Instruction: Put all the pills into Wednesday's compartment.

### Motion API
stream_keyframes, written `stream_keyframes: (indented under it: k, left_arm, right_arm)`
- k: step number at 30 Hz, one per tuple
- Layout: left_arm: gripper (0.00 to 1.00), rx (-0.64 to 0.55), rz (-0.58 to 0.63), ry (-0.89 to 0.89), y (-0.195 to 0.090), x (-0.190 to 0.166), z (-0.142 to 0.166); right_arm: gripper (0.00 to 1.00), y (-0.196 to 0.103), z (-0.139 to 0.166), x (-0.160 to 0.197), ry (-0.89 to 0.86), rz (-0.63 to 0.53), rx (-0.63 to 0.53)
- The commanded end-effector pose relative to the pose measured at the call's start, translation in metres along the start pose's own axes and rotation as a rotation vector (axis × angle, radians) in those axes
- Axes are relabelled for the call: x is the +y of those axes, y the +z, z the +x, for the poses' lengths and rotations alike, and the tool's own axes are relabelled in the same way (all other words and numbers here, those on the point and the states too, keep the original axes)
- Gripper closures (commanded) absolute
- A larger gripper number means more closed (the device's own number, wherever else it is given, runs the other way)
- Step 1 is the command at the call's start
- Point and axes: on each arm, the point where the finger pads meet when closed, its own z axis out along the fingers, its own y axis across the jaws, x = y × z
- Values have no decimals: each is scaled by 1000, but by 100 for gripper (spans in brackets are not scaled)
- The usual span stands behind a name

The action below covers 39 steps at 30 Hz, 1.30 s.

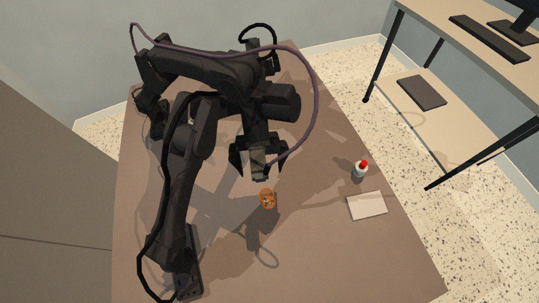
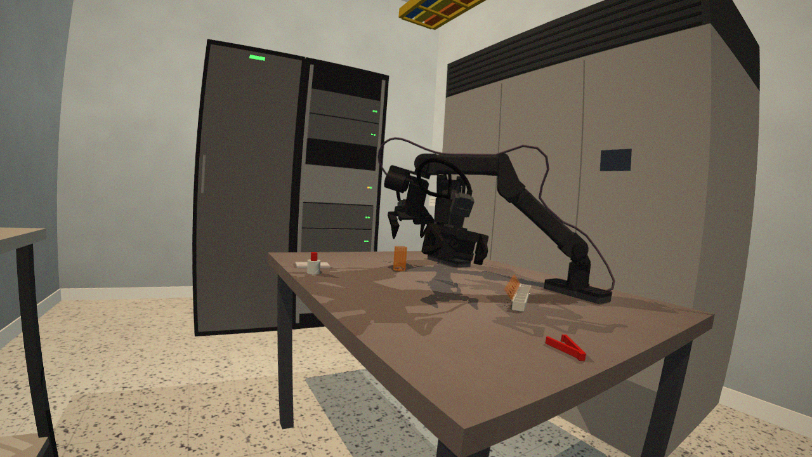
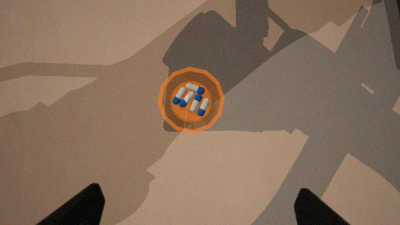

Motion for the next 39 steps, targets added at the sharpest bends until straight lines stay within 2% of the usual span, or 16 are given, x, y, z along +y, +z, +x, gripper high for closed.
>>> stream_keyframes:
  k: [1, 4, 5, 7, 9, 10, 14, 22, 24, 28, 33, 39]
  left_arm:
    - [0, -49, -45, 36, -23, 3, -20]
    - [0, -49, -45, 36, -23, 3, -20]
    - [11, -60, -64, 39, -30, 4, -25]
    - [11, -60, -64, 39, -30, 4, -25]
    - [34, -60, -111, 26, -30, 15, -26]
    - [35, -66, -148, 14, -35, 22, -27]
    - [35, -119, -296, -50, -58, 54, -32]
    - [35, -215, -523, -201, -105, 103, -16]
    - [35, -215, -523, -201, -105, 103, -16]
    - [35, -316, -666, -212, -132, 118, -39]
    - [35, -406, -714, -305, -150, 102, -65]
    - [35, -556, -716, -391, -164, 58, -114]
  right_arm:
    - [0, 0, -13, -2, -6, 3, -23]
    - [0, 0, -13, -2, -6, 3, -23]
    - [0, 0, -13, -2, -6, 3, -23]
    - [0, 0, -13, -2, -6, 3, -23]
    - [0, 0, -13, -2, -6, 3, -23]
    - [0, 0, -13, -2, -6, 3, -23]
    - [0, 0, -13, -2, -6, 3, -23]
    - [0, 0, -13, -2, -6, 3, -23]
    - [0, 0, -13, -2, -6, 3, -23]
    - [0, 0, -13, -2, -6, 3, -23]
    - [0, 0, -13, -2, -6, 3, -23]
    - [0, 0, -13, -2, -6, 3, -23]
